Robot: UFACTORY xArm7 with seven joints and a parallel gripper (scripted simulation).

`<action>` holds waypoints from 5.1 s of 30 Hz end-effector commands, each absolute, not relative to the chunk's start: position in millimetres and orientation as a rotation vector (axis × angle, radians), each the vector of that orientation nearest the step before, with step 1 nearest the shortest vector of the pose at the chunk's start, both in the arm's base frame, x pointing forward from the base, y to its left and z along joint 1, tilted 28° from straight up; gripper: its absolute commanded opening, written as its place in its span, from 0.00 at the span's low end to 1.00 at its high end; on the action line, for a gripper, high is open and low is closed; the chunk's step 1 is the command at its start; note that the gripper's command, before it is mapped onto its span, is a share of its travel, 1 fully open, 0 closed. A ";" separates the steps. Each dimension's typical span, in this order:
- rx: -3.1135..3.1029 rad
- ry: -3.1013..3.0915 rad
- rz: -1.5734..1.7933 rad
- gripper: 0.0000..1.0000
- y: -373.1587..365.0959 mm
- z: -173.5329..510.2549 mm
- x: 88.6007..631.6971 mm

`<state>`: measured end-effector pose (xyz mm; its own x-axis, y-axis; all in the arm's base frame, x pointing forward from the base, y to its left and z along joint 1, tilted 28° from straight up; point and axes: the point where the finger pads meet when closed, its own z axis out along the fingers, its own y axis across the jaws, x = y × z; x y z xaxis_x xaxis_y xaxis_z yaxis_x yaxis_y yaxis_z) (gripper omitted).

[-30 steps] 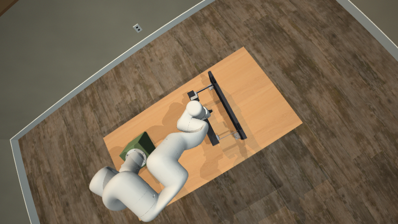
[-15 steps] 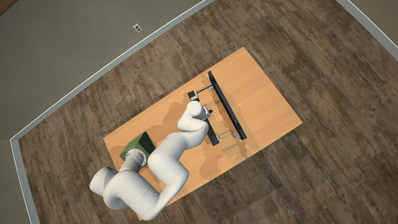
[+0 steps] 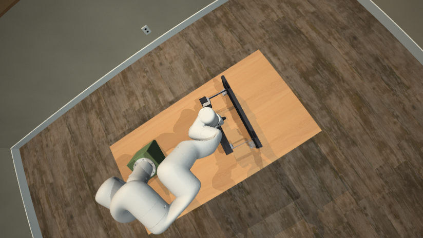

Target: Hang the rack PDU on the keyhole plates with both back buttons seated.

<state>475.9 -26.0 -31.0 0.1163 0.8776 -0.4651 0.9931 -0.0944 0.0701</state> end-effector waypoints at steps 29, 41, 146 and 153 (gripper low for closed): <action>2.035 1.821 -0.429 1.00 -24.3 -29.8 477.6; 2.035 1.821 -0.429 1.00 -24.3 -29.8 477.6; 2.035 1.821 -0.429 1.00 17.8 17.6 347.3; 2.035 1.821 -0.429 1.00 17.8 17.6 347.3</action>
<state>346.1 16.6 16.8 0.1162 0.8778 -0.4648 0.9930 -0.0939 0.0710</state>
